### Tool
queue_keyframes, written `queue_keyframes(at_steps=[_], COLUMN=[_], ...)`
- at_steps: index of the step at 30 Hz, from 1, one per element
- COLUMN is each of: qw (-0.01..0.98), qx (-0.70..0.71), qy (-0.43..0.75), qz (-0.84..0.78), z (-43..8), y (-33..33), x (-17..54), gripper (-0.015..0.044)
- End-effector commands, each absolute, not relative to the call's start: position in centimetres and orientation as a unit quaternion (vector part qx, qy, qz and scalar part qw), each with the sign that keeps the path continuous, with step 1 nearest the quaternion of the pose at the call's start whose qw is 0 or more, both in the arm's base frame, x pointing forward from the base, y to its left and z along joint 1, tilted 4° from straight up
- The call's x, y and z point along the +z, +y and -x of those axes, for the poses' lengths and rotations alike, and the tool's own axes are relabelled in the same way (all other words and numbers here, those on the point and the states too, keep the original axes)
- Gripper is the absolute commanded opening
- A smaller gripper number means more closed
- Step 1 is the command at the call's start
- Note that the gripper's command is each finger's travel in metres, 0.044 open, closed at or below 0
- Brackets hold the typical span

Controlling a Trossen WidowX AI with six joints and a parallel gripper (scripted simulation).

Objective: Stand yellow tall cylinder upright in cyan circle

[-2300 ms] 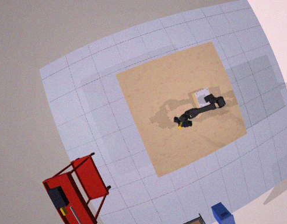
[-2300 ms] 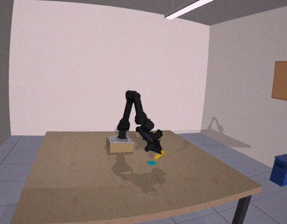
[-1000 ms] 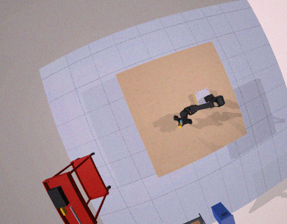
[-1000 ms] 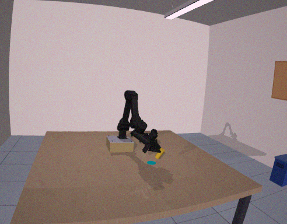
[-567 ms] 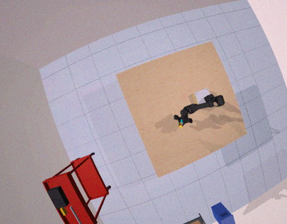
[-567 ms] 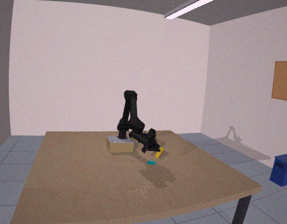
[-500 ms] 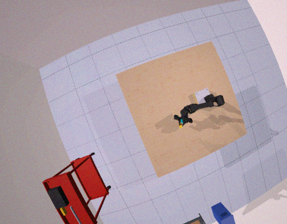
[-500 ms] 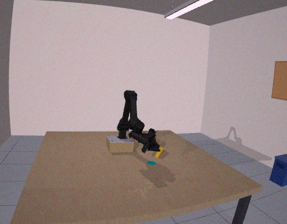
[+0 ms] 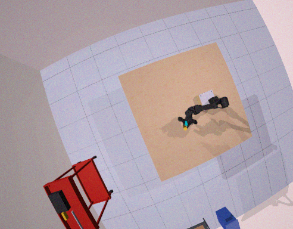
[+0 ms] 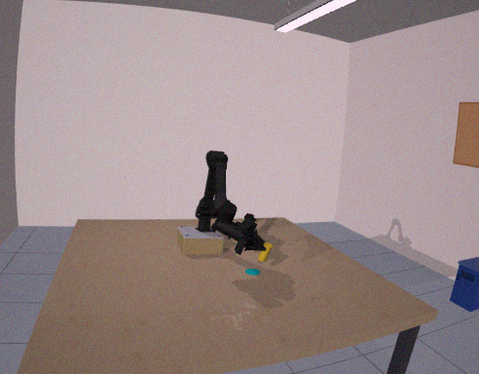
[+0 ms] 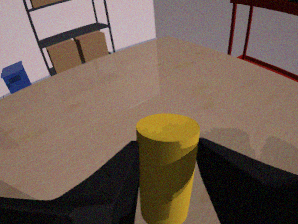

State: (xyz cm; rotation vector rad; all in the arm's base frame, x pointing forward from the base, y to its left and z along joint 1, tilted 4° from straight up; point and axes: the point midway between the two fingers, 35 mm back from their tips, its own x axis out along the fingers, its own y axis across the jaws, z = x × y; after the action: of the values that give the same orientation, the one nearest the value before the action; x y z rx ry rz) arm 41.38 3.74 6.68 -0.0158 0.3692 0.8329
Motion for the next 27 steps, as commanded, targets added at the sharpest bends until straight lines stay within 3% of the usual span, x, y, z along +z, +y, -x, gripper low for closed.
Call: queue_keyframes(at_steps=[1, 27], qw=[0.898, 0.895], qx=[0.407, 0.433], qy=[0.168, 0.110], qz=[0.002, -0.007], z=[-41.0, -38.7], y=[3.6, 3.2], x=[6.8, 7.6], gripper=[0.0105, 0.0105])
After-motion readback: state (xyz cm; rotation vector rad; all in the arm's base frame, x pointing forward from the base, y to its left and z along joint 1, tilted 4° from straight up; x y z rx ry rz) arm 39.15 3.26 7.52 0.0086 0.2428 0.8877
